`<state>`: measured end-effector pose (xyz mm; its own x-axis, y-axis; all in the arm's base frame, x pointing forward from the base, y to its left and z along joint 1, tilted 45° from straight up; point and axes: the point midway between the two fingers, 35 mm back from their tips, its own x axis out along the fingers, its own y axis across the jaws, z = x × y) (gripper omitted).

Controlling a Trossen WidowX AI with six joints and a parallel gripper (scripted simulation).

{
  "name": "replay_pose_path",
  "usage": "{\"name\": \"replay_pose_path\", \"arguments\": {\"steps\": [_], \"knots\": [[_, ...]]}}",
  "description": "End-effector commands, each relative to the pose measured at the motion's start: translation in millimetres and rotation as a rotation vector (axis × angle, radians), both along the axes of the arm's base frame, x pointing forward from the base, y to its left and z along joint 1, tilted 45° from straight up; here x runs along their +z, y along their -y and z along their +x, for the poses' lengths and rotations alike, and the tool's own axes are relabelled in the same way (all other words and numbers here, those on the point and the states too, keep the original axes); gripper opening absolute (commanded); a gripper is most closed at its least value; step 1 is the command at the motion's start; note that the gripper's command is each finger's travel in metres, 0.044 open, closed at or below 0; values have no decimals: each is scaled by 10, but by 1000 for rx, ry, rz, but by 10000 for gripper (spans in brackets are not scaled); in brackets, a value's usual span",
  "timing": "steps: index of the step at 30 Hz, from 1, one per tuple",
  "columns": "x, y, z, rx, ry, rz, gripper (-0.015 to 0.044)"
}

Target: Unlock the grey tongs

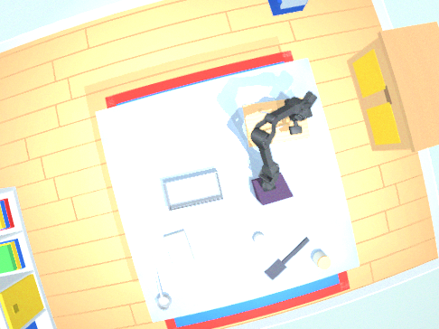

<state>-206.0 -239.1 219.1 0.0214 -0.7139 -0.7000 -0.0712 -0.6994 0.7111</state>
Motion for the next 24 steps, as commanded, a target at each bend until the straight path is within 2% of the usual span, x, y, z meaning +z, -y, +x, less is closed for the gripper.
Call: {"name": "replay_pose_path", "arguments": {"steps": [1, 10, 20, 24], "knots": [[15, -1, -13, 1, 1, -3, 440], [349, -213, -634, -14, -14, 5, 440], [644, -766, -1393, -44, -33, -12, 440], [670, -868, -1485, -49, -36, -17, 440]]}}
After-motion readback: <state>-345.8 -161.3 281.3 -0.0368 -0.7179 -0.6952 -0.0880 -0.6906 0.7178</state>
